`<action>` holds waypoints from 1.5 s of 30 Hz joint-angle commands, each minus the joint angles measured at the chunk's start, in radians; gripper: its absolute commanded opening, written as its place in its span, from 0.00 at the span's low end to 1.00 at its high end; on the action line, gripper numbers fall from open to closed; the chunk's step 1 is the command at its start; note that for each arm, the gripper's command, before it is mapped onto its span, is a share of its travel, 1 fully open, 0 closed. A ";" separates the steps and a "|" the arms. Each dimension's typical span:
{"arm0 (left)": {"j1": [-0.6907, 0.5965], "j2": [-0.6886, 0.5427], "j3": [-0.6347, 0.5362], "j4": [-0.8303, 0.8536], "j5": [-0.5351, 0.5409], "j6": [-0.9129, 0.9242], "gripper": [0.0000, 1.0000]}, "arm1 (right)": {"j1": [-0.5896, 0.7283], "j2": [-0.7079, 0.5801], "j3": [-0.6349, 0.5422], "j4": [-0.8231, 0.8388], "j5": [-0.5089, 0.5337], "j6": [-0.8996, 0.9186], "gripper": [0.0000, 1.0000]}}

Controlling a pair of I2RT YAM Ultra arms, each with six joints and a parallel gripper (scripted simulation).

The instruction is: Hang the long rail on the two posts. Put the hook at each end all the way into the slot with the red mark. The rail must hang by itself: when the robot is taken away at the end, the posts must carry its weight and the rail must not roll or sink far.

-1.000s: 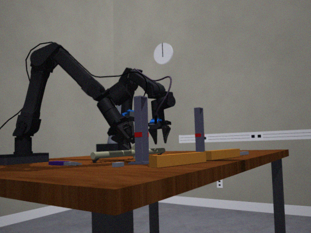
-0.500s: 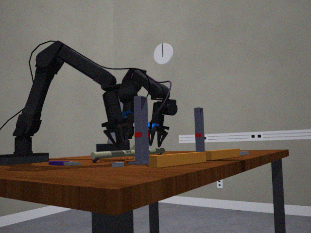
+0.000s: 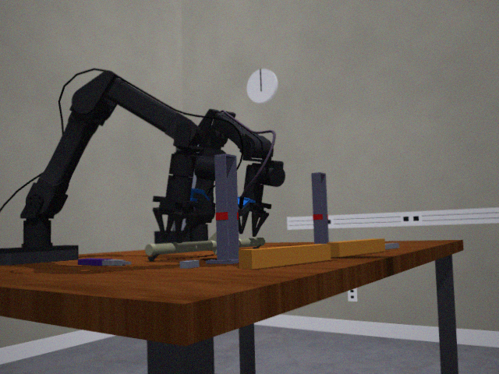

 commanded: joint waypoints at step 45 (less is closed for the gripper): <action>-0.014 0.044 -0.060 0.141 0.020 -0.013 0.48 | 0.020 0.025 -0.063 0.105 -0.021 0.005 0.31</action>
